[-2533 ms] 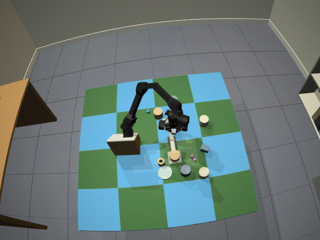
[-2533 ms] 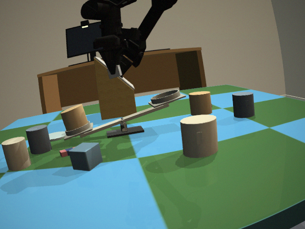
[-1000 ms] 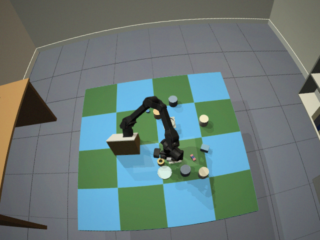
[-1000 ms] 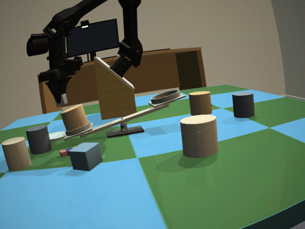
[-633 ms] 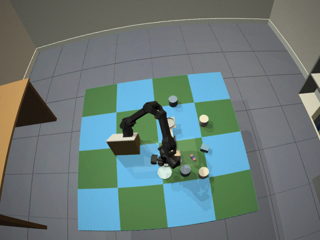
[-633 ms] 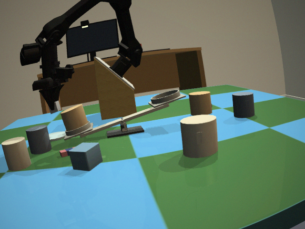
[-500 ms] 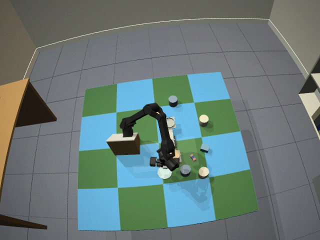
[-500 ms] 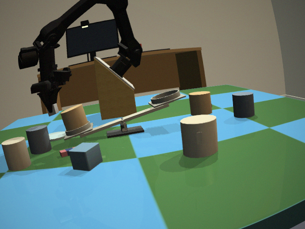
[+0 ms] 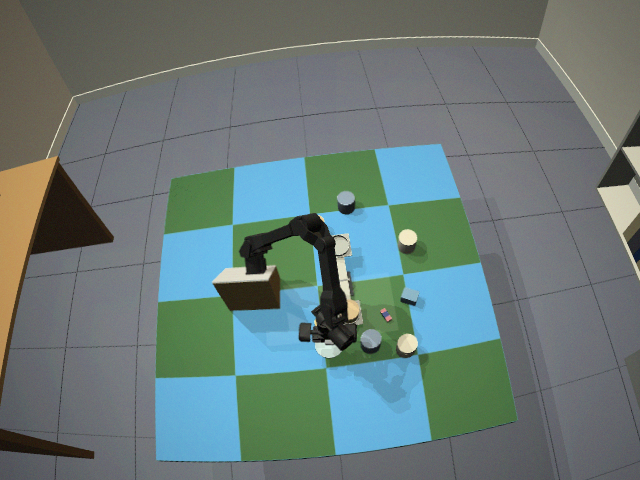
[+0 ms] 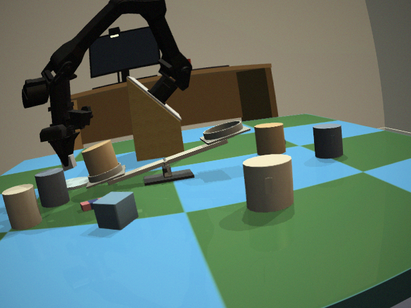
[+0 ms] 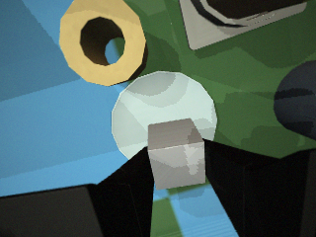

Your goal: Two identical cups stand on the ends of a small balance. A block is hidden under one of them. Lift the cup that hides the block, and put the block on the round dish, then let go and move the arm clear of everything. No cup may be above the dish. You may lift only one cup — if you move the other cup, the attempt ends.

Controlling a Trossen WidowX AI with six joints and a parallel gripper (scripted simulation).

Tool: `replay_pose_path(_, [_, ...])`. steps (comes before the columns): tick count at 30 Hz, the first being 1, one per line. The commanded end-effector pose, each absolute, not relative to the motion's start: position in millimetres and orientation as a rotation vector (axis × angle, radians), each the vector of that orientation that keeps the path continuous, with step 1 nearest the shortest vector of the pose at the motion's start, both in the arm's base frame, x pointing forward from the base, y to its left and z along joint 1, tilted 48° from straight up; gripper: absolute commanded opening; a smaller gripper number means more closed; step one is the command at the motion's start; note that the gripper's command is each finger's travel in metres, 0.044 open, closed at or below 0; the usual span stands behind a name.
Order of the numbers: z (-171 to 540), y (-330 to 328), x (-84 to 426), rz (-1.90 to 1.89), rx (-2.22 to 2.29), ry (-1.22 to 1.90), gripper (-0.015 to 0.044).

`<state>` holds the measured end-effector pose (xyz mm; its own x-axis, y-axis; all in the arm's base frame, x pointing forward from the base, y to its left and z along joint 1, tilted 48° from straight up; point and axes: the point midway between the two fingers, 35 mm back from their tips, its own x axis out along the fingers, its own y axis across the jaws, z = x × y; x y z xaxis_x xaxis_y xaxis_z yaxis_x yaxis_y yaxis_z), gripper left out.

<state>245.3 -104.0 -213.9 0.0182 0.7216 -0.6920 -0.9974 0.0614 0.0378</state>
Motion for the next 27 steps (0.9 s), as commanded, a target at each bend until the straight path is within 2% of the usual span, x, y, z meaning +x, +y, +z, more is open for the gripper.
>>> replay_pose_path(1, [-224.0, -90.0, 242.9, 1.445, -0.530, 0.639, 0.0000])
replay_pose_path(21, [-237.9, -74.5, 243.2, 1.446, -0.529, 0.637, 0.0000])
replay_pose_path(27, [-235.2, -78.6, 243.2, 1.450, -0.537, 0.638, 0.0157])
